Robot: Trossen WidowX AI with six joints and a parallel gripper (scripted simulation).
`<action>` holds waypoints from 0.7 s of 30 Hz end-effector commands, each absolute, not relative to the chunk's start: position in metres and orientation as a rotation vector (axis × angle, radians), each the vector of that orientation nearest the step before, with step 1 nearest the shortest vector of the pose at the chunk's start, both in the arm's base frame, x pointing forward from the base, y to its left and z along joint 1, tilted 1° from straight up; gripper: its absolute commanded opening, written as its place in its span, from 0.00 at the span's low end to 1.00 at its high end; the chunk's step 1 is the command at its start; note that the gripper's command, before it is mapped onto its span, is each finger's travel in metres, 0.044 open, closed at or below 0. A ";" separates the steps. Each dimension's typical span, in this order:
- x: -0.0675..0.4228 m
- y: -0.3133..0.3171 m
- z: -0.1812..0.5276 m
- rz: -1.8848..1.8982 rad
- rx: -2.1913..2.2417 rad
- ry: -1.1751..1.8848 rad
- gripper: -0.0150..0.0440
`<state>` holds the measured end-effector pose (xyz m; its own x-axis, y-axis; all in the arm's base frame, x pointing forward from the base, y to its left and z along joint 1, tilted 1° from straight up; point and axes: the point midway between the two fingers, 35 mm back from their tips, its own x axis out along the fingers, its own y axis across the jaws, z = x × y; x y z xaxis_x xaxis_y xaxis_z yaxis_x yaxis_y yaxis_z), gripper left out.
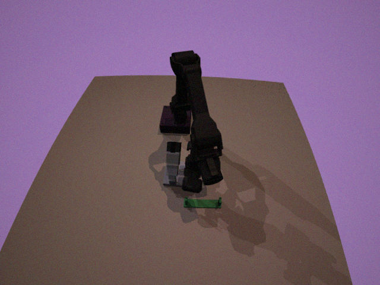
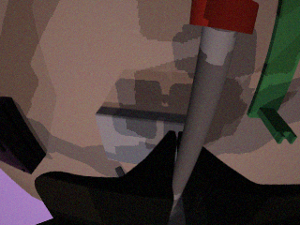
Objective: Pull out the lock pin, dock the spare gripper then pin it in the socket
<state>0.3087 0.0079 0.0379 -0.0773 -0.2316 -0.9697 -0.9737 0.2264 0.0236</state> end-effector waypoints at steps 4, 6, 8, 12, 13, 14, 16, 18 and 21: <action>0.308 0.003 0.038 0.955 -1.191 1.519 0.25; 0.308 0.001 0.038 0.956 -1.190 1.520 0.25; 0.308 0.001 0.038 0.956 -1.190 1.520 0.25; 0.307 -0.002 0.038 0.958 -1.190 1.521 0.25; 0.307 -0.003 0.038 0.958 -1.189 1.521 0.25; 0.306 -0.004 0.038 0.958 -1.189 1.521 0.25; 0.306 -0.004 0.038 0.959 -1.189 1.521 0.25; 0.306 -0.004 0.038 0.959 -1.189 1.521 0.25; 0.306 -0.003 0.038 0.957 -1.181 1.523 0.34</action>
